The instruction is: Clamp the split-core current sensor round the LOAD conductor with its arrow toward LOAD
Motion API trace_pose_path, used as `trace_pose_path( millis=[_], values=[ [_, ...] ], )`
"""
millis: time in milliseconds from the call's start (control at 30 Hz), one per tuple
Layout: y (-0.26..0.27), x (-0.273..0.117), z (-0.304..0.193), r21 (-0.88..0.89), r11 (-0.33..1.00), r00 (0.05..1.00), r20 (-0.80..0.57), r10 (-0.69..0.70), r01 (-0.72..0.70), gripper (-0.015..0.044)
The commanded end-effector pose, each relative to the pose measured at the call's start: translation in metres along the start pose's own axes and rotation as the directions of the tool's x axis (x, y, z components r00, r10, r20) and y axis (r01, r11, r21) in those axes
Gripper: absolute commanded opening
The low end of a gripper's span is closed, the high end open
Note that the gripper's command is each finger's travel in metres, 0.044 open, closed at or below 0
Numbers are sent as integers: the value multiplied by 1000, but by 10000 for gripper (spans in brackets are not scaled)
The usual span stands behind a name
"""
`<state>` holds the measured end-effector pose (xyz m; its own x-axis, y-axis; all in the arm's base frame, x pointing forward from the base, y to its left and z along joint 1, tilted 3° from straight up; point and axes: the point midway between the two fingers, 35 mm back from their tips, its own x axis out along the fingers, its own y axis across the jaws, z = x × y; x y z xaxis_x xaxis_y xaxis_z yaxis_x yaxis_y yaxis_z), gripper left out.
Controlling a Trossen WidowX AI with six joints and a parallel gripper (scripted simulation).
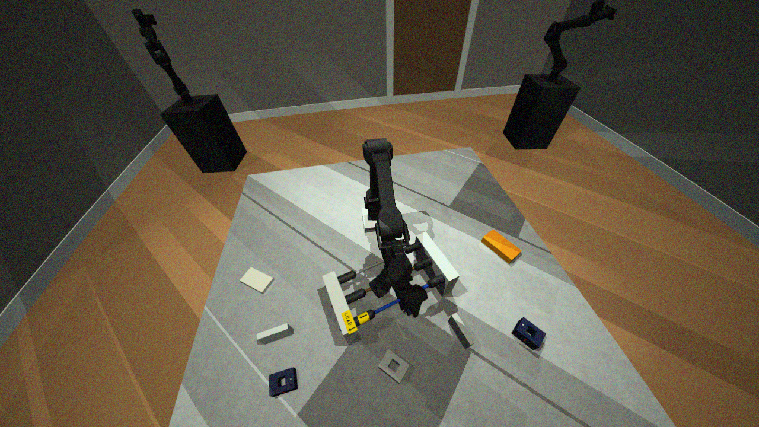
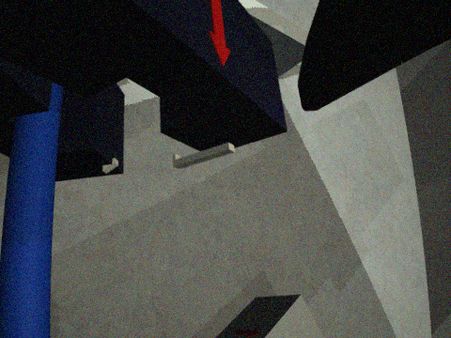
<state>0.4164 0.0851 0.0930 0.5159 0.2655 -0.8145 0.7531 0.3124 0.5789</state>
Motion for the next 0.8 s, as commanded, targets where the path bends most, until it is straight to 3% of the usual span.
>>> trace_pose_path(
  millis=[0,633,767],
  values=[
    [10,1,-2,-4,1000,1000,-3,30,-30,440],
    [10,1,-2,-4,1000,1000,-3,30,-30,440],
    [0,0,0,0,1000,1000,0,0,0,413]
  ],
)
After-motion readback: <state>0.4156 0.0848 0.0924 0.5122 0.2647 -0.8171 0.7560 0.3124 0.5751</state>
